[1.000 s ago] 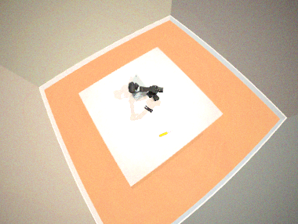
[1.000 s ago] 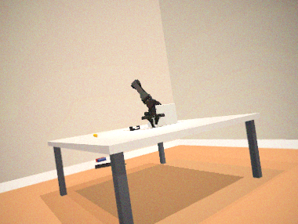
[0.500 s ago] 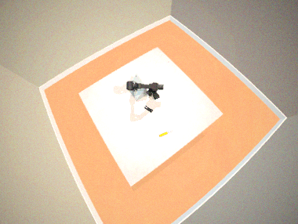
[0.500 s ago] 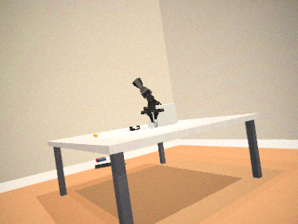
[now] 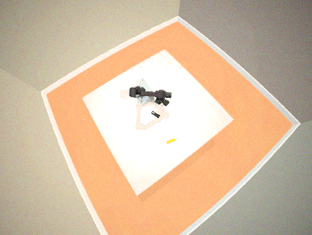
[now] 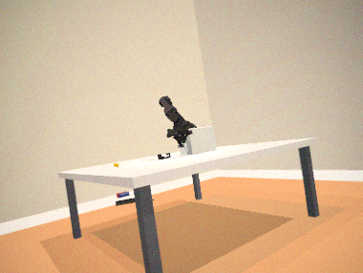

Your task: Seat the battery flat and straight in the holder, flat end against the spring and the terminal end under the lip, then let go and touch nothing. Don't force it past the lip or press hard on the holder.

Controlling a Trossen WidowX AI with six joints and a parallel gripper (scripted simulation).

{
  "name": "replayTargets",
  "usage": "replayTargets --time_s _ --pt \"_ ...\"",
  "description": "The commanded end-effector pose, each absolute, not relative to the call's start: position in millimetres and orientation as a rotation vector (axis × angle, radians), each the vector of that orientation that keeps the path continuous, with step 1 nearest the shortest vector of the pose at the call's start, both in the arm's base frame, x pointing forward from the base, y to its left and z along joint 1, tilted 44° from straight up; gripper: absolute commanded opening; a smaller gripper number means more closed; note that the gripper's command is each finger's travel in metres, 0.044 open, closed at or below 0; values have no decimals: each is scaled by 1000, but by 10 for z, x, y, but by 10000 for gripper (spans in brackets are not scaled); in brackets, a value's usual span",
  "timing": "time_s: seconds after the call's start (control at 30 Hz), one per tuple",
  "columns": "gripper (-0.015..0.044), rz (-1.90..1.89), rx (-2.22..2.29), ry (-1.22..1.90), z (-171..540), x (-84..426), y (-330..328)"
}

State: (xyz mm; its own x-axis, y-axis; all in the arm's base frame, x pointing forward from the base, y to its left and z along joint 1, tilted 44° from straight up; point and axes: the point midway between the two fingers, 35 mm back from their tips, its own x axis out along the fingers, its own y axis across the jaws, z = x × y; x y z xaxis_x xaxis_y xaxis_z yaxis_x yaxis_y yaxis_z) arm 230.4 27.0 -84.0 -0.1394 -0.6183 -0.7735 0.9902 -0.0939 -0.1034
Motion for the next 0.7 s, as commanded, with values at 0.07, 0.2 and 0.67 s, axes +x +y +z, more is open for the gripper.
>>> replayTargets --time_s 0.07,0.2,0.67 --pt "81 -1476 507 906 -724 2412 180" --pt "81 -1389 382 1013 -640 2479 106" --pt "81 -1046 -52 1351 -322 2678 -189"
